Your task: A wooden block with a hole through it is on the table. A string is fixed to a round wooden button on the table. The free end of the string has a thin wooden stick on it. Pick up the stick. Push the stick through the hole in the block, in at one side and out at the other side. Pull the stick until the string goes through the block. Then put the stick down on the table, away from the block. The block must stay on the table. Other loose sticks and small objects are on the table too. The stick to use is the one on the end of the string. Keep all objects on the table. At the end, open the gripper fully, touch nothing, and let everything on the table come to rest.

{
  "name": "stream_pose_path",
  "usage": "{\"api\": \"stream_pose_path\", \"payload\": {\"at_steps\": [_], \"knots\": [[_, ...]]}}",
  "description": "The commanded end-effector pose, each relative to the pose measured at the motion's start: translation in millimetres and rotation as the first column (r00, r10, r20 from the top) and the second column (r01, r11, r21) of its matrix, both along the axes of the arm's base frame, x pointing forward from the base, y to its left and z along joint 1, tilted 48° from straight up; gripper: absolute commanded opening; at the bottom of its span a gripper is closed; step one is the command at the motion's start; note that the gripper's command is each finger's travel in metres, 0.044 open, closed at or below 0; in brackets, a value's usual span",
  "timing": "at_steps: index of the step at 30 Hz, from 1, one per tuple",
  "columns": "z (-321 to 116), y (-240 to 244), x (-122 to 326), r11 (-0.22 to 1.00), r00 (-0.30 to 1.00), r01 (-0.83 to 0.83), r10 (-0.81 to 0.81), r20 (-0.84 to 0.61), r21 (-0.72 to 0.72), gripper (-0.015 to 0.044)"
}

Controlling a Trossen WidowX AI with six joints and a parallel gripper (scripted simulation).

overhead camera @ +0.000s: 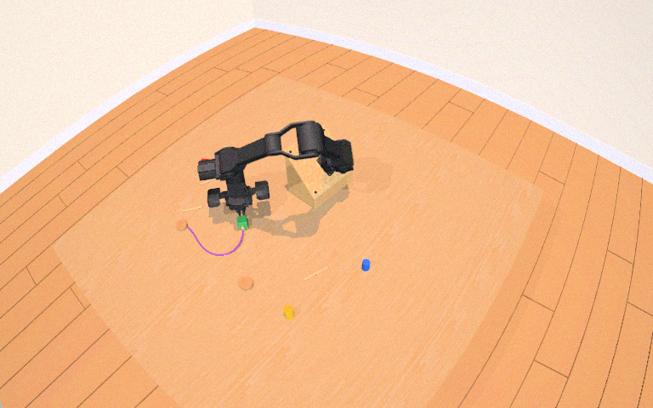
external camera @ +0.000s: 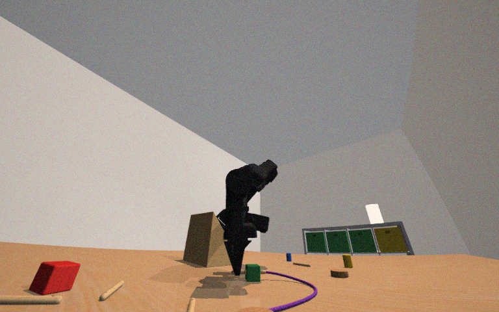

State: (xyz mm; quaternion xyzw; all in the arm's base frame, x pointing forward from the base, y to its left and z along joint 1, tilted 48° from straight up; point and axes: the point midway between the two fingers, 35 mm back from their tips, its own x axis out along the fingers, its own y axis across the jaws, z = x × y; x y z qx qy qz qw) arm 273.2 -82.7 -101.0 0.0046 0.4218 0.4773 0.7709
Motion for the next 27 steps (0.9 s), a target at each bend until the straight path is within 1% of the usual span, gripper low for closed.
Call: {"api": "stream_pose_path", "payload": {"at_steps": [1,27], "knots": [[-5,-1,-5,1.000,1.000,0.001,-0.001,-0.004,0.000,0.0000],[-20,-12,-23,1.000,1.000,0.011,-0.011,0.003,-0.013,0.0000]]}}
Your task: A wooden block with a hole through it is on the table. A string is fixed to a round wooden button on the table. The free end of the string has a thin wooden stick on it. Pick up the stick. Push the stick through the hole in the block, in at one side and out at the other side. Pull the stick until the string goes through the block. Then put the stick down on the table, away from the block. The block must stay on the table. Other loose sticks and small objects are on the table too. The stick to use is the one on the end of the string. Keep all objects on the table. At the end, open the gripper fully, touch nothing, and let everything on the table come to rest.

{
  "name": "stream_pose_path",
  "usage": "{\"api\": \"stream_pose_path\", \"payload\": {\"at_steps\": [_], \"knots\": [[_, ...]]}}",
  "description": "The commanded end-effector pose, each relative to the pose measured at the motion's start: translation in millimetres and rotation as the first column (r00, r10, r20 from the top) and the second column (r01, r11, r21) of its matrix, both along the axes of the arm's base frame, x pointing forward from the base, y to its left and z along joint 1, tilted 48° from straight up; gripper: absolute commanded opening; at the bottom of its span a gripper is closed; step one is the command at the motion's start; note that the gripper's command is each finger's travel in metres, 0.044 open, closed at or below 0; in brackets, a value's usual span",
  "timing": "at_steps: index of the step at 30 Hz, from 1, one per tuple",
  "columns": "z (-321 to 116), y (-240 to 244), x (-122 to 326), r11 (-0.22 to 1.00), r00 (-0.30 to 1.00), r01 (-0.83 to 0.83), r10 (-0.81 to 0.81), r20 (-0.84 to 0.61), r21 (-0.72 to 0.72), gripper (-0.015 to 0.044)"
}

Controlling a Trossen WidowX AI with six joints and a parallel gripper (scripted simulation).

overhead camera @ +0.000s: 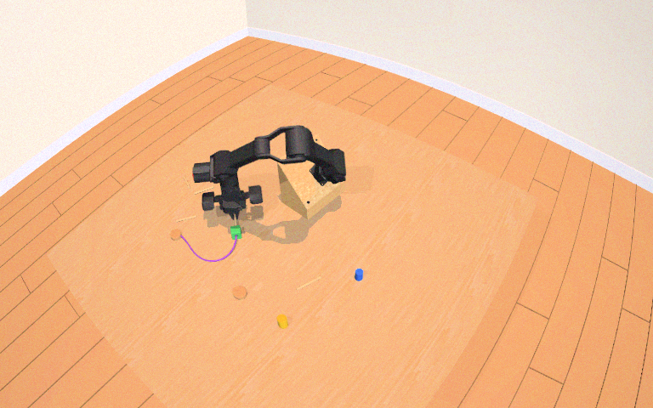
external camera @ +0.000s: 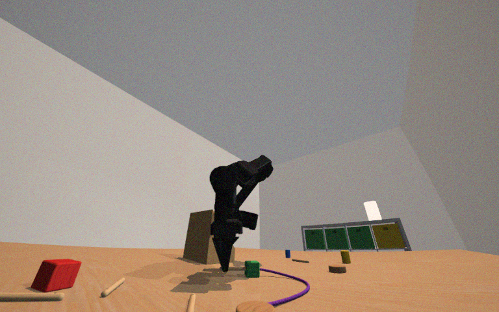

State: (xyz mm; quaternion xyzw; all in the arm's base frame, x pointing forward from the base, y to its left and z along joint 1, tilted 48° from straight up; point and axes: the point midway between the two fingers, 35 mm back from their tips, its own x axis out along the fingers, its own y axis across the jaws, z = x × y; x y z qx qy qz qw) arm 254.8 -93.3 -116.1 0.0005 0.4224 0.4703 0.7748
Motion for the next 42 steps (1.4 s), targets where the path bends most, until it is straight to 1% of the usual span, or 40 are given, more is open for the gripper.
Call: {"api": "stream_pose_path", "payload": {"at_steps": [1,42], "knots": [[-5,-2,-5,1.000,1.000,0.001,-0.001,-0.003,0.000,0.0000],[-28,-21,-30,1.000,1.000,0.015,-0.015,0.003,-0.017,0.0000]]}}
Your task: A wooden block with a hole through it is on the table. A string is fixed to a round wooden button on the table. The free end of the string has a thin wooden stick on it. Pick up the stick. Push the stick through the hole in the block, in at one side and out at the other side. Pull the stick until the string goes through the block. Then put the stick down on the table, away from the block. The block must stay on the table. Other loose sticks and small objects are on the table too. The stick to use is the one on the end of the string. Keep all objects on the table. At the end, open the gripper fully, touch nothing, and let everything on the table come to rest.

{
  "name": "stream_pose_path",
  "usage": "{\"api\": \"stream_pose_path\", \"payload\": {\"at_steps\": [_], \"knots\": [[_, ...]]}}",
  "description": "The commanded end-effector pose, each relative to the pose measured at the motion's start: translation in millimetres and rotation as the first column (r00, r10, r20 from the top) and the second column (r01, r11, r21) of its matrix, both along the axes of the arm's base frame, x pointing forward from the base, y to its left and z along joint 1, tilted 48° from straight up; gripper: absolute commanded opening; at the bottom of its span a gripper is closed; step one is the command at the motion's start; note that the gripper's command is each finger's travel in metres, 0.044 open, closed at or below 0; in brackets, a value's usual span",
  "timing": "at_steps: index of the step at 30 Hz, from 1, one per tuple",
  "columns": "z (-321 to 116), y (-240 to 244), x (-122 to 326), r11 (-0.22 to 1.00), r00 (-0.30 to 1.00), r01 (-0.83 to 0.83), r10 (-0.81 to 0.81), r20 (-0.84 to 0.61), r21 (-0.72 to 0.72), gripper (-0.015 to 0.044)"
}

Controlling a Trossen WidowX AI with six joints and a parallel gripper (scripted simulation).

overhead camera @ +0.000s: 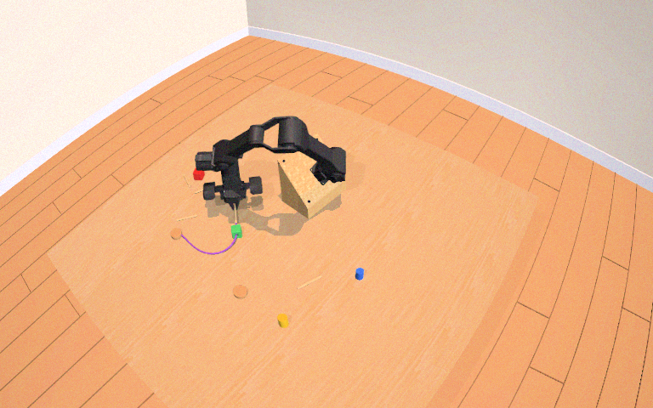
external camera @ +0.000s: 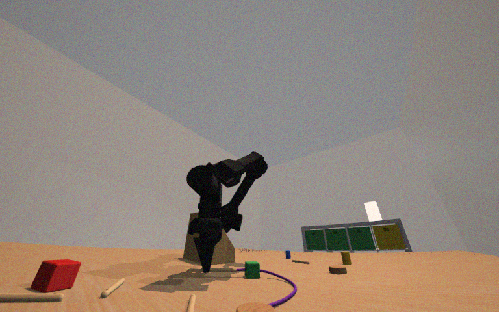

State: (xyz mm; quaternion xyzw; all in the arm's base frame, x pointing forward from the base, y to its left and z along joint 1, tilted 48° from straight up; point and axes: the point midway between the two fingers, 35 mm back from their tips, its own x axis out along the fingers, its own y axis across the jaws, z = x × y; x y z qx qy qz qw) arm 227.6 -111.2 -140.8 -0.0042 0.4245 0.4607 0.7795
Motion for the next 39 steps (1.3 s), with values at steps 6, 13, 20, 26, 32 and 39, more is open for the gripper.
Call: {"api": "stream_pose_path", "payload": {"at_steps": [6,13,20,26,32,39], "knots": [[-6,-5,-8,1.000,1.000,0.007,-0.007,-0.007,-0.001,0.0000],[-8,-7,-11,1.000,1.000,0.012,-0.012,-0.010,-0.002,0.0000],[-15,-8,-15,1.000,1.000,-0.005,0.006,-0.022,0.017,0.0000],[-23,-6,-17,0.999,0.999,-0.022,0.023,-0.033,0.037,0.0000],[-21,-5,-17,0.999,0.999,-0.015,0.016,-0.033,0.037,0.0052],[-7,-23,-18,0.999,0.999,-0.015,0.016,-0.034,0.034,0.0210]]}}
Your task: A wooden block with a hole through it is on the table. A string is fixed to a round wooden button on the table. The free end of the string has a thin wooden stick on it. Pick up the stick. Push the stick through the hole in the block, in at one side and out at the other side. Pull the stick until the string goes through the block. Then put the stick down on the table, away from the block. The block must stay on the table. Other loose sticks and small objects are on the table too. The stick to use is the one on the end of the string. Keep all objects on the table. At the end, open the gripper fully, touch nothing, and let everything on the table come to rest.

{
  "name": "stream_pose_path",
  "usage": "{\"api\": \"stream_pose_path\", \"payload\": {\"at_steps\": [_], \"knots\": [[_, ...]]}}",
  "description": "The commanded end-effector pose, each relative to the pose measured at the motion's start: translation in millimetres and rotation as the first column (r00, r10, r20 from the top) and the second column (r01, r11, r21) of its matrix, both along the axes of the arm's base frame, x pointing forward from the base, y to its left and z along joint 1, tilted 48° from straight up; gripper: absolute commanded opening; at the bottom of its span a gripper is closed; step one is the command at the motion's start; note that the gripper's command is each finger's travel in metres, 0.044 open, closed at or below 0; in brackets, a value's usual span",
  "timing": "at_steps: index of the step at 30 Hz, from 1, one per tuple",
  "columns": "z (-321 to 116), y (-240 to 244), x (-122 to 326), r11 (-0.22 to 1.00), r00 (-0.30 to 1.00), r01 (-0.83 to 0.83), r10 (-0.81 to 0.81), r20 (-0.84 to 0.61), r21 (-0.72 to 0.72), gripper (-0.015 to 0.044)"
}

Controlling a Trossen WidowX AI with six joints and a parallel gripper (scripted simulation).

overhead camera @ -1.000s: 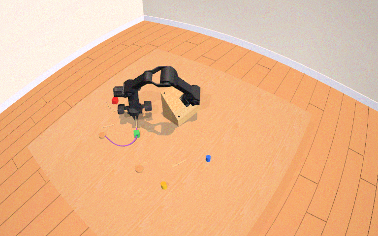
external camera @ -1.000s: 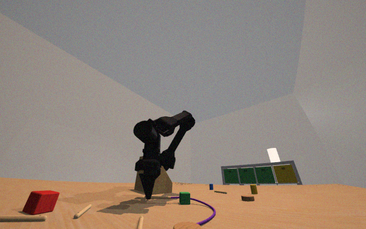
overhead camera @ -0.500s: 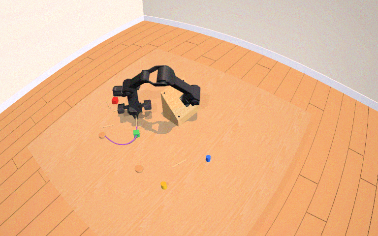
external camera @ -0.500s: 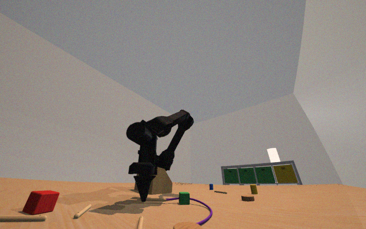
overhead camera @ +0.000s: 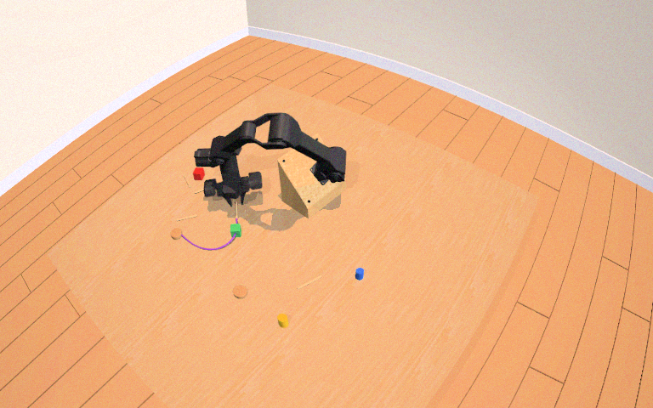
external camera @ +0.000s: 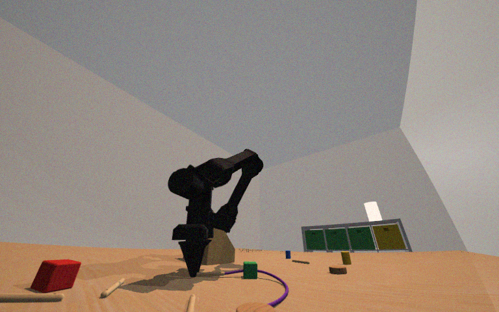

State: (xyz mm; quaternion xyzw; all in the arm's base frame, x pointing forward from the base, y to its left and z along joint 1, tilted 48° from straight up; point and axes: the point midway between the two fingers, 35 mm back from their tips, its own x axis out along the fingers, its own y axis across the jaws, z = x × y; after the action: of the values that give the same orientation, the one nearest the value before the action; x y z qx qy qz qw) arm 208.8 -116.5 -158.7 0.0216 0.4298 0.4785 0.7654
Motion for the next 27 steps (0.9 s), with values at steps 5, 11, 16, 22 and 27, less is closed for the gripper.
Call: {"api": "stream_pose_path", "payload": {"at_steps": [5,11,16,22,27], "knots": [[52,-58,-9,1.000,1.000,0.003,-0.003,0.009,-0.017,0.0210],[47,-56,-8,1.000,1.000,0.015,-0.015,0.010,-0.016,0.0236],[47,-56,-8,1.000,1.000,0.015,-0.015,0.010,-0.016,0.0368],[68,-77,-11,1.000,1.000,0.012,-0.011,0.009,-0.017,0.0440],[68,-77,-11,1.000,1.000,0.012,-0.011,0.009,-0.017,0.0440]]}}
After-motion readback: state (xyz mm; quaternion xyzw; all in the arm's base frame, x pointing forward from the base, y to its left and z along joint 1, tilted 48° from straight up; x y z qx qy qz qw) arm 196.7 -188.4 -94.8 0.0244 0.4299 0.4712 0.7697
